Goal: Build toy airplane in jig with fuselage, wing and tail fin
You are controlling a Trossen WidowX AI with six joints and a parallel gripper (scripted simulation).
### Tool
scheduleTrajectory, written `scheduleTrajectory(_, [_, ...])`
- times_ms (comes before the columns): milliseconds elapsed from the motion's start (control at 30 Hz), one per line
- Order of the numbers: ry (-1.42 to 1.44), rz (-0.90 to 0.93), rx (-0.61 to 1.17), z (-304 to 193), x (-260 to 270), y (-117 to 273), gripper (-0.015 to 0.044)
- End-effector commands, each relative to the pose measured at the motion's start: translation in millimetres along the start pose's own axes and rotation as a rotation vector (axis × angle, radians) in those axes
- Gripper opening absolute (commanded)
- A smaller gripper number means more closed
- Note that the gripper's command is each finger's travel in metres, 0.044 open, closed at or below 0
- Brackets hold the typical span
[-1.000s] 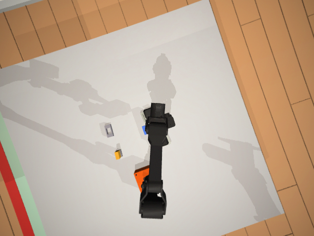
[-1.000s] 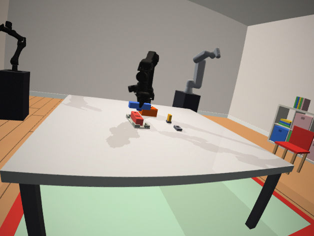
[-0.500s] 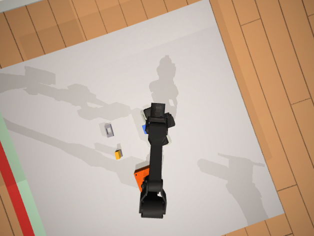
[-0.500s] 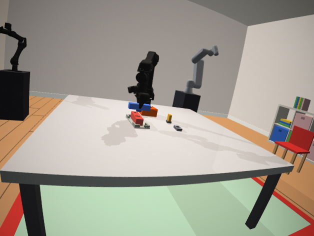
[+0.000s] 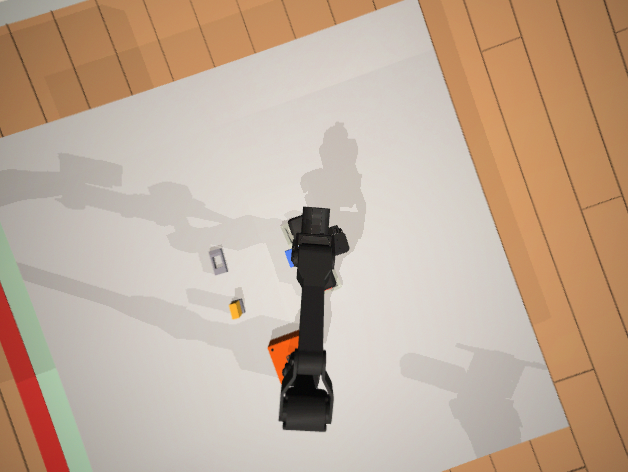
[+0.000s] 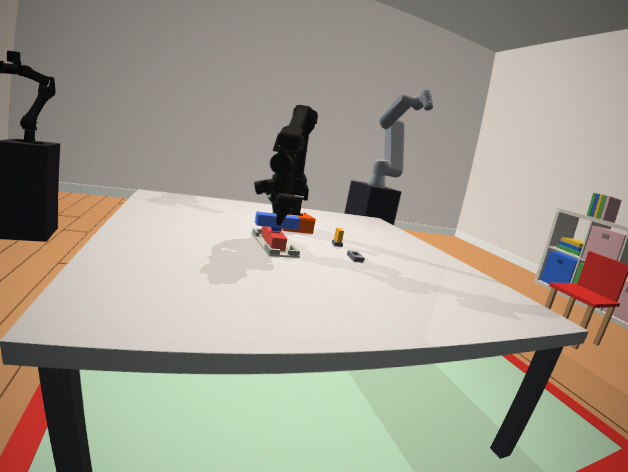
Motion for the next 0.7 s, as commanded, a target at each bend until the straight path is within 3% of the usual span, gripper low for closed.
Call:
scheduleTrajectory(0, [-0.003, -0.013, 0.005, -1.0, -1.7, -10.6, 0.0197])
scheduleTrajectory(467, [-0.001, -0.008, 0.004, -0.5, -1.1, -9.5, 0.0209])
scheduleTrajectory(600, [-0.001, -0.008, 0.004, -0.5, -1.1, -9.5, 0.0183])
scheduleTrajectory(667, [-0.001, -0.008, 0.004, -0.5, -1.1, -9.5, 0.013])
Point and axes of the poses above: the point midway between the two fingers, 35 mm back from their tips, its own y axis back along the fingers, its own x axis across the jaws, z = x × y, the point moved 10 cm from there along y, back along the fingers, and after that the axes turned 15 degrees about y, right-handed, at the moved point
